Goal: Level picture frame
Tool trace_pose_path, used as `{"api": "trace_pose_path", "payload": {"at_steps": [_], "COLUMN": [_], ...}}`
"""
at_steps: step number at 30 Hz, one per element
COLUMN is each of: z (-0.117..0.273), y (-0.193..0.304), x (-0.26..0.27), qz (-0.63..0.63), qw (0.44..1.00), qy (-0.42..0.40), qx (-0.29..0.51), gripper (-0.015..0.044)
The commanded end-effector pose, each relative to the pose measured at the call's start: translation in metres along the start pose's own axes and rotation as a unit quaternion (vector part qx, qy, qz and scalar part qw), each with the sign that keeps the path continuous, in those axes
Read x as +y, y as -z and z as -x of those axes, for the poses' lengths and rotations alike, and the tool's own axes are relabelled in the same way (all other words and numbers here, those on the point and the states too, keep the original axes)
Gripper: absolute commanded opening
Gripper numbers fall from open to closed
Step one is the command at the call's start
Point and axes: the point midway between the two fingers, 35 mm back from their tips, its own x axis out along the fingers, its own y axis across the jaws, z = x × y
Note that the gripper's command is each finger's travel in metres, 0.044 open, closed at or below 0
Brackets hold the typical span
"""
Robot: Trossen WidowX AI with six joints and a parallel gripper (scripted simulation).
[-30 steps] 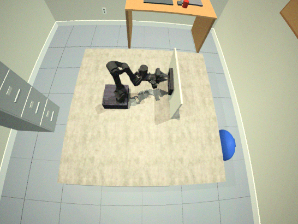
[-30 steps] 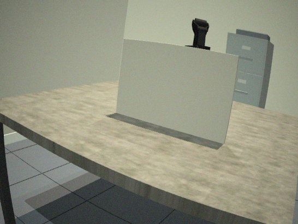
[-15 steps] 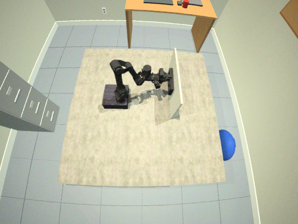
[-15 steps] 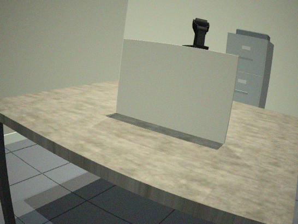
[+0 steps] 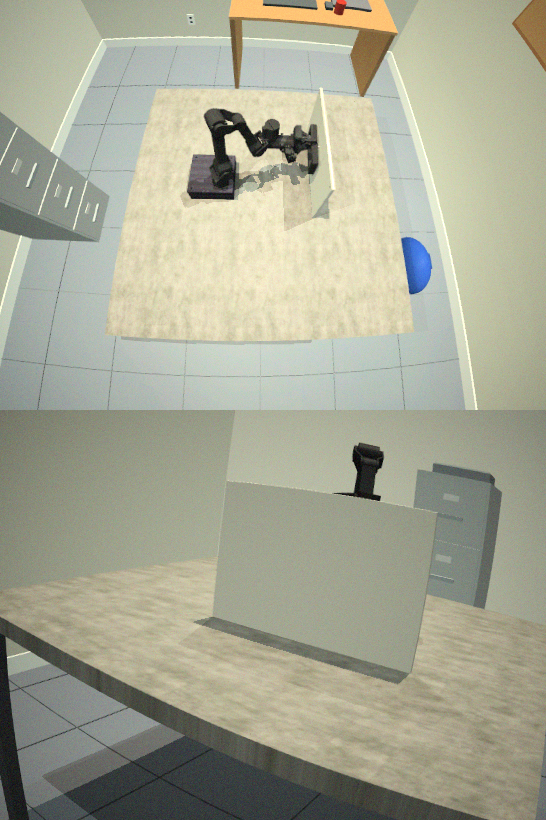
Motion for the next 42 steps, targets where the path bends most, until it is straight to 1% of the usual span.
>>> {"api": "trace_pose_path", "payload": {"at_steps": [1, 36, 42], "z": [-0.0006, -0.0008, -0.0008], "y": [0.0003, 0.0006, 0.0006], "x": [-0.0018, -0.0024, -0.0024], "qz": [-0.002, -0.002, -0.002], "qw": [1.000, 1.000, 1.000], "qy": [0.002, 0.002, 0.002], "qx": [0.002, 0.002, 0.002], "gripper": [0.0260, 0.0260, 0.0103]}}
